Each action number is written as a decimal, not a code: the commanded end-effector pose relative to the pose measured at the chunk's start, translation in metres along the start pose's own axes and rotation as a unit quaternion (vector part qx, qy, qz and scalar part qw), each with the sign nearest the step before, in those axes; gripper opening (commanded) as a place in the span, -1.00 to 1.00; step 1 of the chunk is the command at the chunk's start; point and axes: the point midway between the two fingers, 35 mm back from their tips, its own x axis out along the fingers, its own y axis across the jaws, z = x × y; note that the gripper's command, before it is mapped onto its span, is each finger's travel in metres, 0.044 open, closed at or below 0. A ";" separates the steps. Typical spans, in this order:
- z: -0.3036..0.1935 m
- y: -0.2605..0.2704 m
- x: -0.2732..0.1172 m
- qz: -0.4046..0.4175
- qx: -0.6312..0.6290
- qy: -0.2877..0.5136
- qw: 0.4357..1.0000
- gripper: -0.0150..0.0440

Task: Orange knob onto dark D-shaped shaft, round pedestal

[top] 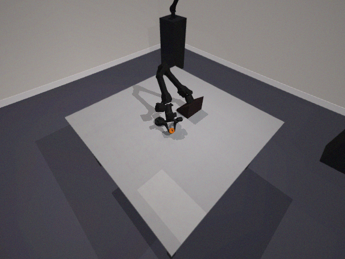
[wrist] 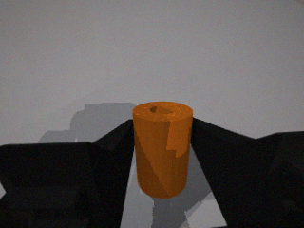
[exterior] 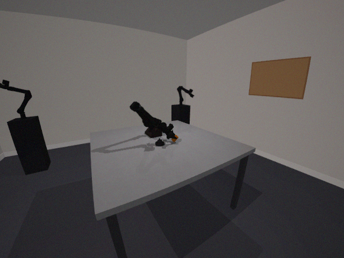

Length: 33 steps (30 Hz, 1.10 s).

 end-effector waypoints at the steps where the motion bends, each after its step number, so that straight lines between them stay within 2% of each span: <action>1: -0.003 0.001 -0.004 -0.001 -0.004 -0.025 1.000 0.11; 18: -0.019 0.001 -0.014 0.001 -0.005 -0.160 0.987 0.11; 22: -0.017 0.001 -0.015 0.001 -0.005 -0.141 0.990 0.11; 25: -0.017 -0.001 -0.013 0.000 -0.001 -0.145 0.989 0.38; 33: -0.017 -0.001 -0.013 0.000 -0.001 -0.145 0.989 0.39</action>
